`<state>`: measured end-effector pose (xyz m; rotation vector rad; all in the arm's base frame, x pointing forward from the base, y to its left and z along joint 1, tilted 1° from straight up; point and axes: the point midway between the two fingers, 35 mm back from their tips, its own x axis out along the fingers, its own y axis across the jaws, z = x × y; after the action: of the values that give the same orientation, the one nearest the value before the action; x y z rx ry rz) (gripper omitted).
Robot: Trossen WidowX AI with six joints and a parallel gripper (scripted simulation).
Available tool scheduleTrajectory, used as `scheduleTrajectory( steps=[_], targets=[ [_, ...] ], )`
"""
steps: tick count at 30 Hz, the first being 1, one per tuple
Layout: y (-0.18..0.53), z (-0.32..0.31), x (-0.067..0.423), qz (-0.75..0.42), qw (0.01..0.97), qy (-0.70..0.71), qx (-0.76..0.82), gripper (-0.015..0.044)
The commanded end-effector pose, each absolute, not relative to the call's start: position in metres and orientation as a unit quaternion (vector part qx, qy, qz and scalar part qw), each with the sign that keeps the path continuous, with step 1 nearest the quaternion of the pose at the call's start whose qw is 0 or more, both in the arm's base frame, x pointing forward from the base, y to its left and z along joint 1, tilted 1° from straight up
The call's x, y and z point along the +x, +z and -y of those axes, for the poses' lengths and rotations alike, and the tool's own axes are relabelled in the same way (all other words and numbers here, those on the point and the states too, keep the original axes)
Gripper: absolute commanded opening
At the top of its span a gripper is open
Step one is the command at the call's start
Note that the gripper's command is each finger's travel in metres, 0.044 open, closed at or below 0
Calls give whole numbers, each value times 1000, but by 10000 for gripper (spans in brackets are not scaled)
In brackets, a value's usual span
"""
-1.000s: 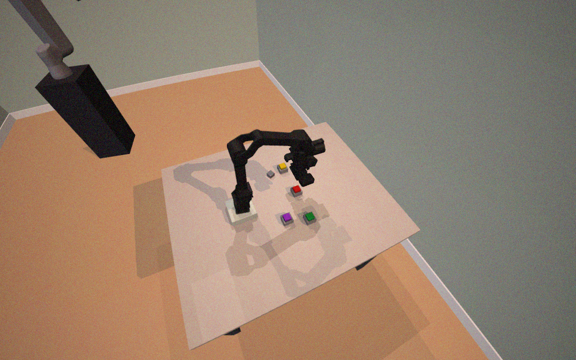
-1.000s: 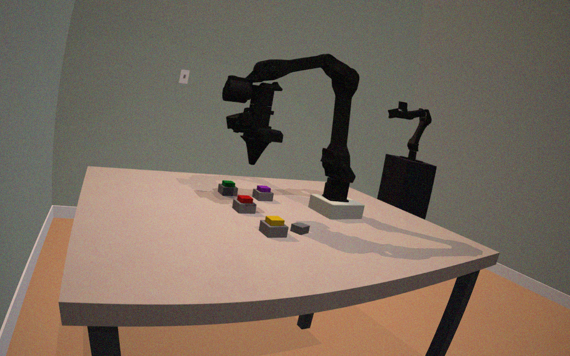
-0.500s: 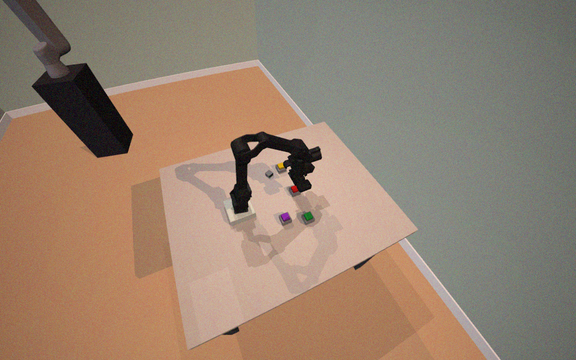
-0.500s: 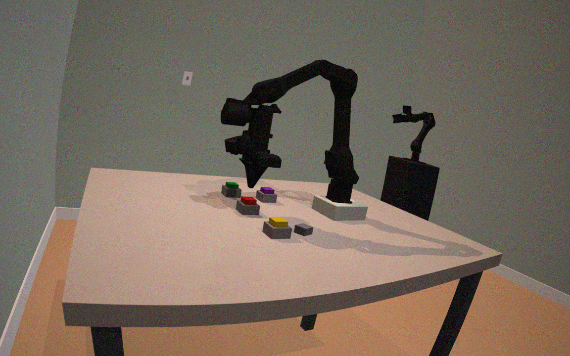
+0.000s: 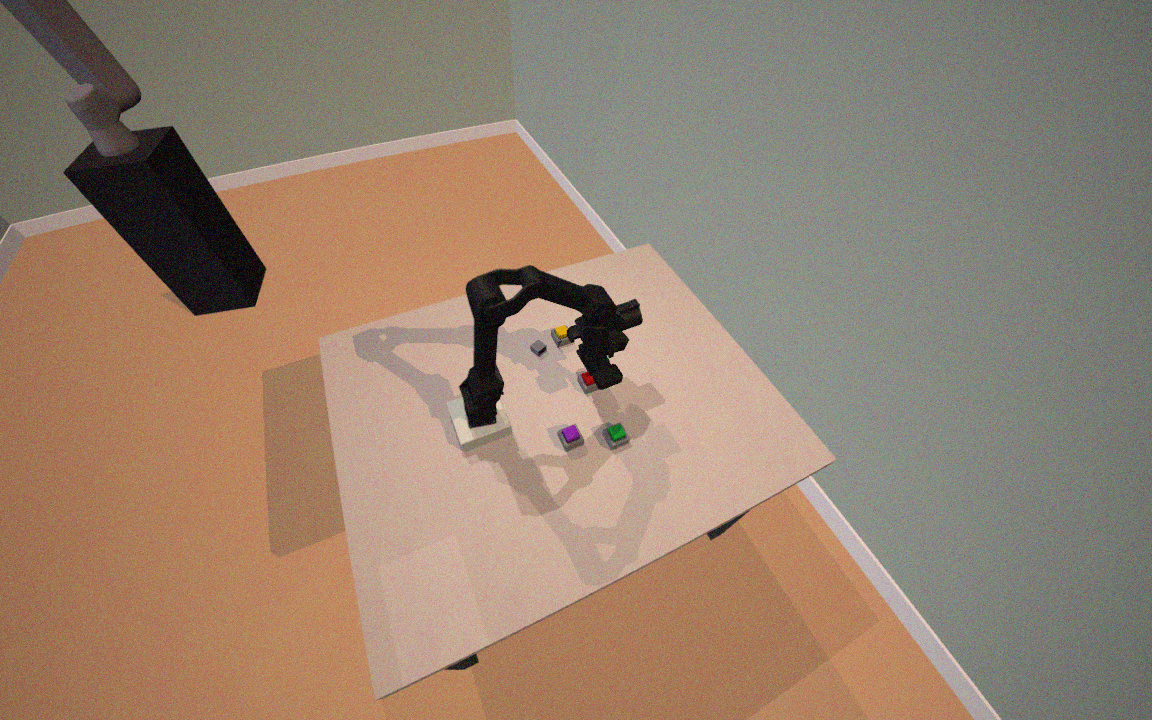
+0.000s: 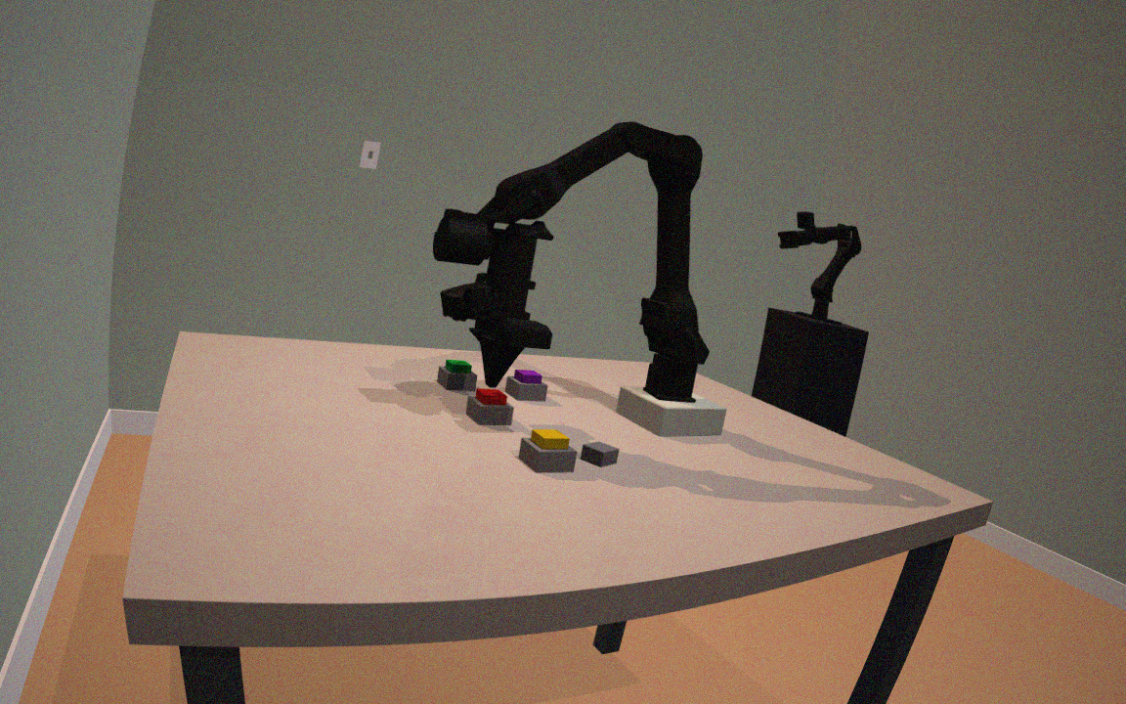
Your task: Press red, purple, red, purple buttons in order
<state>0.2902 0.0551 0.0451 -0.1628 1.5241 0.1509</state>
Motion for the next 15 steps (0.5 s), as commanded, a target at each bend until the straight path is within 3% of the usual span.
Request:
scheduleTrajectory(
  steps=[1, 15],
  targets=[
    [34, -54, 288, -694, 714, 66, -73, 20],
    [31, -54, 288, -694, 714, 66, -73, 20]
  ],
)
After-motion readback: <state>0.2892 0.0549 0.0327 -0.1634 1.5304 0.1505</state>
